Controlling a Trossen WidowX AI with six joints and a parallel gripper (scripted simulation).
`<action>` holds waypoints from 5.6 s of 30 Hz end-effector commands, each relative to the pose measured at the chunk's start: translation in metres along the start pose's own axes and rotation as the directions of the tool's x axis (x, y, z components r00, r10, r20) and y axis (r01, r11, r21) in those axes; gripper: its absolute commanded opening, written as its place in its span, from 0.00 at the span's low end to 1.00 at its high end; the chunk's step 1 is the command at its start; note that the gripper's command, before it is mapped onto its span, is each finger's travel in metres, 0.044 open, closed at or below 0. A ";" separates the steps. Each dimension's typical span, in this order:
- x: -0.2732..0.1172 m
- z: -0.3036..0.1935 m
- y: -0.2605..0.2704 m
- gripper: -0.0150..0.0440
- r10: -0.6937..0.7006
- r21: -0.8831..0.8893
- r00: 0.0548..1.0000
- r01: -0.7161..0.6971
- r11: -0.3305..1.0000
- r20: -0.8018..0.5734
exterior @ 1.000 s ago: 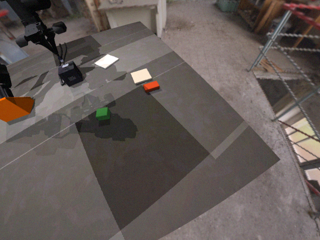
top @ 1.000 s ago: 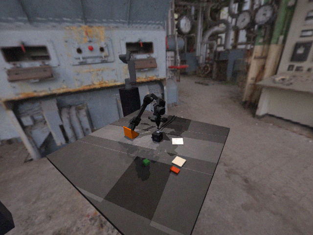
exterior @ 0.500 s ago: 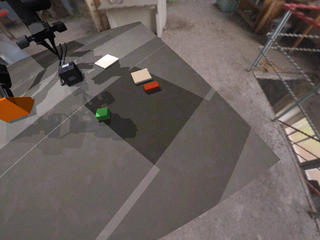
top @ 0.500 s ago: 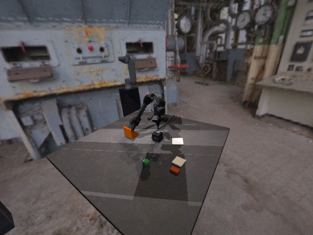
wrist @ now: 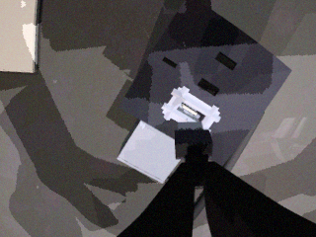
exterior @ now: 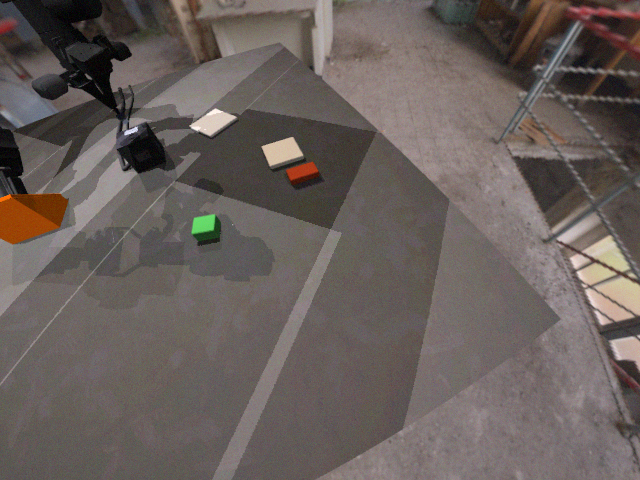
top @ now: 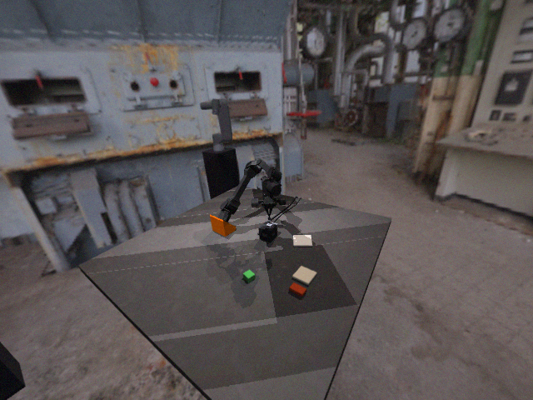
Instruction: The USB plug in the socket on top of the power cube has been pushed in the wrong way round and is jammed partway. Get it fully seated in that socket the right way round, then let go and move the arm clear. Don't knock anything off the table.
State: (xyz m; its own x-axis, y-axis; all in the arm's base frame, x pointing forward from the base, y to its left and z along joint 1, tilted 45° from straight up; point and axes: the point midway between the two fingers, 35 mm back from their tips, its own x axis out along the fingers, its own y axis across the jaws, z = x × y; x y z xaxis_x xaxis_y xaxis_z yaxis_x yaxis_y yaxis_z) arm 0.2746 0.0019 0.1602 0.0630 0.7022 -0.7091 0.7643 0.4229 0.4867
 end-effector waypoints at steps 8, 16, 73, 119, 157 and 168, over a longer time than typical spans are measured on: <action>0.000 0.000 0.000 0.25 0.000 -0.299 1.000 0.000 0.954 0.001; 0.000 0.000 0.000 0.25 0.000 -0.491 1.000 0.000 0.871 0.001; 0.000 0.000 0.000 0.25 0.000 -0.907 1.000 0.001 -0.421 0.001; 0.002 0.000 0.000 0.25 -0.003 -0.606 1.000 0.000 -0.795 0.004; 0.006 0.002 -0.001 0.25 -0.012 -0.587 1.000 0.000 -0.809 0.017; 0.007 0.003 -0.002 0.25 -0.014 -0.582 1.000 0.000 -0.813 0.020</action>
State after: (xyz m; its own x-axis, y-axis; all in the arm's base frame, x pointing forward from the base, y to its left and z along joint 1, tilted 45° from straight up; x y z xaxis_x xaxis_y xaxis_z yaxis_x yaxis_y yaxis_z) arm 0.2755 0.0050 0.1535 0.0652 0.6882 -0.7225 -0.9953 -0.0068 -0.0962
